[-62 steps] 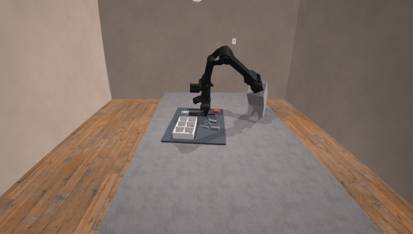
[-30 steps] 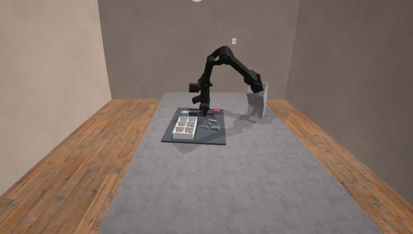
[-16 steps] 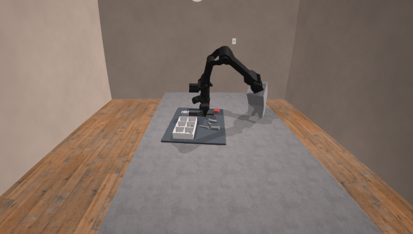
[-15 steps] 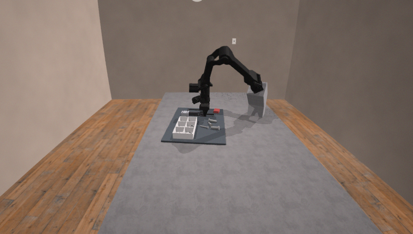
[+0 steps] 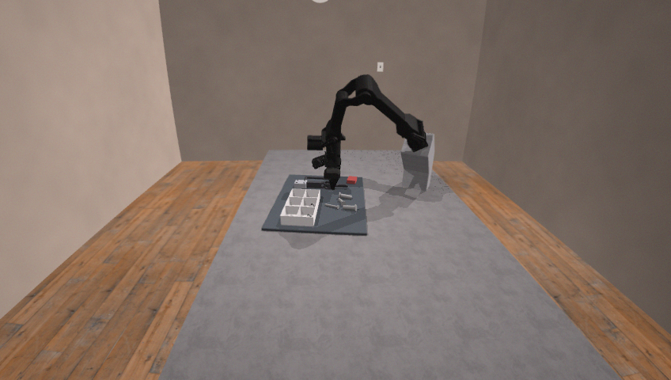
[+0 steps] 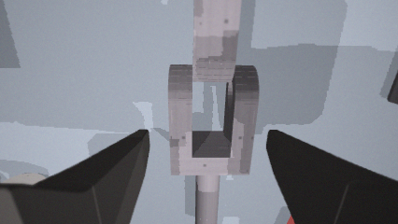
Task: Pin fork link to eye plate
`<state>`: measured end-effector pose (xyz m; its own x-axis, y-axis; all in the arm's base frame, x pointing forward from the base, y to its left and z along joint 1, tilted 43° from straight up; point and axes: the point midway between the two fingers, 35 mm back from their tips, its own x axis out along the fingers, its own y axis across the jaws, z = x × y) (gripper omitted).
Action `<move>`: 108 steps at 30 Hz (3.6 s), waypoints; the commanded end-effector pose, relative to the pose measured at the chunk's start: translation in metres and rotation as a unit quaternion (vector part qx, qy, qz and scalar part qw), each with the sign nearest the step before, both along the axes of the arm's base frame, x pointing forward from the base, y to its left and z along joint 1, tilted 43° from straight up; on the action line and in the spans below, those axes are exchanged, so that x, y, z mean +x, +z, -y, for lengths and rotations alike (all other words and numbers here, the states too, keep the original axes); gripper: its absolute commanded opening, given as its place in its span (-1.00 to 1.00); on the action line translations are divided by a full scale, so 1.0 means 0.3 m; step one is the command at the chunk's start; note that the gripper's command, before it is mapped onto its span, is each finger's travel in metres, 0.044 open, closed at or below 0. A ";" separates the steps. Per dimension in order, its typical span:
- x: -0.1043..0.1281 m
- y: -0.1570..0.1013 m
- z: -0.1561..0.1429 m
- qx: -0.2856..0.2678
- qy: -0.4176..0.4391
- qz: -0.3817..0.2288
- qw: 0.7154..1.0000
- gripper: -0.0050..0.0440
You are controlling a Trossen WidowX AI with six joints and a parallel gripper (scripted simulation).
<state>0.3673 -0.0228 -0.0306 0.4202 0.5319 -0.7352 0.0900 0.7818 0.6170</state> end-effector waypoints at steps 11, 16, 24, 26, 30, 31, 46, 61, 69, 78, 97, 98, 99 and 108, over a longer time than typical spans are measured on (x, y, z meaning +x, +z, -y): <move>-0.039 0.069 0.049 0.001 -0.006 -0.002 1.000 0.39; -0.039 0.069 0.049 0.001 -0.006 -0.002 1.000 0.39; -0.040 0.056 0.049 0.003 -0.009 -0.007 1.000 -0.20; -0.040 0.056 0.049 0.003 -0.009 -0.007 1.000 -0.39; -0.040 0.056 0.049 0.003 -0.009 -0.007 1.000 -0.39; -0.040 0.056 0.049 0.003 -0.009 -0.007 1.000 -0.39; -0.114 0.046 0.020 0.001 -0.006 -0.002 1.000 -0.39; -0.073 -0.025 -0.031 0.001 -0.006 -0.002 1.000 -0.39; -0.069 -0.015 -0.027 0.001 -0.006 -0.002 1.000 -0.39; -0.058 -0.009 -0.022 0.001 -0.006 -0.002 1.000 -0.39; -0.037 -0.008 -0.016 0.001 -0.006 -0.002 1.000 -0.39; -0.036 -0.008 -0.015 0.001 -0.006 -0.002 1.000 -0.39; -0.035 -0.008 -0.015 0.001 -0.006 -0.002 1.000 -0.39; -0.027 -0.007 -0.013 0.001 -0.006 -0.002 1.000 -0.39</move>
